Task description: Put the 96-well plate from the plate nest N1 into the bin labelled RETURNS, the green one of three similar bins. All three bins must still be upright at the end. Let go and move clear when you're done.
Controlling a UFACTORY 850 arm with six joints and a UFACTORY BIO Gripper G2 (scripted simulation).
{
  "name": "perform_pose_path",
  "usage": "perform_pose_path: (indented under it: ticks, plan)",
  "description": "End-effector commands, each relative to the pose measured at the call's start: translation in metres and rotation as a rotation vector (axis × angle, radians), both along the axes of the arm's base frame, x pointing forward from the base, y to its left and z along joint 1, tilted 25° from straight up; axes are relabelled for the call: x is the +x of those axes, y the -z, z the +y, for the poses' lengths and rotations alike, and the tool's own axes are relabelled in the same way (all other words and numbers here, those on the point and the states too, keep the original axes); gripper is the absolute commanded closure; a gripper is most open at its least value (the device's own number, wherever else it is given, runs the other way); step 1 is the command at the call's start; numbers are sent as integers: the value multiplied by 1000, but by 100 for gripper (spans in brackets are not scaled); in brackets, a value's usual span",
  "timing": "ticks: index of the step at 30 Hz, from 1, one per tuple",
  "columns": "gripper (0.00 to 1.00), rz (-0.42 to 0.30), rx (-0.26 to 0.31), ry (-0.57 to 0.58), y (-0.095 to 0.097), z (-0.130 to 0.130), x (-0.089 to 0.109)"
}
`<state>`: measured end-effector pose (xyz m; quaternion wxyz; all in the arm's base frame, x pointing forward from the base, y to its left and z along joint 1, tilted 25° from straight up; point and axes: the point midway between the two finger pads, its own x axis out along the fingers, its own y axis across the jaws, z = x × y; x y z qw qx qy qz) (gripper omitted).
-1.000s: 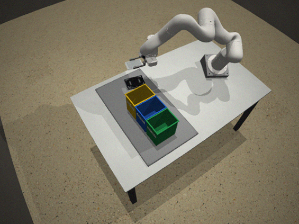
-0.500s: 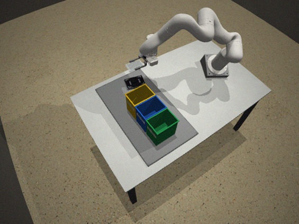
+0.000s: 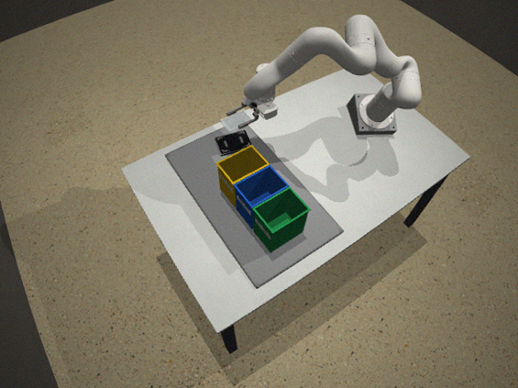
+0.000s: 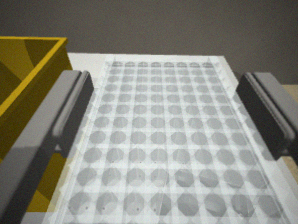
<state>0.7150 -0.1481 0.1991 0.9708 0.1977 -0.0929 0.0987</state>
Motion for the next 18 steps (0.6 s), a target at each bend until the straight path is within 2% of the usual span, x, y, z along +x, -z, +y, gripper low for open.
perform_pose_path:
  ticks: [1,18]
  plan:
    - [100,-2,-1,1,-5,9,0]
    - [100,-2,-1,1,-24,55,0]
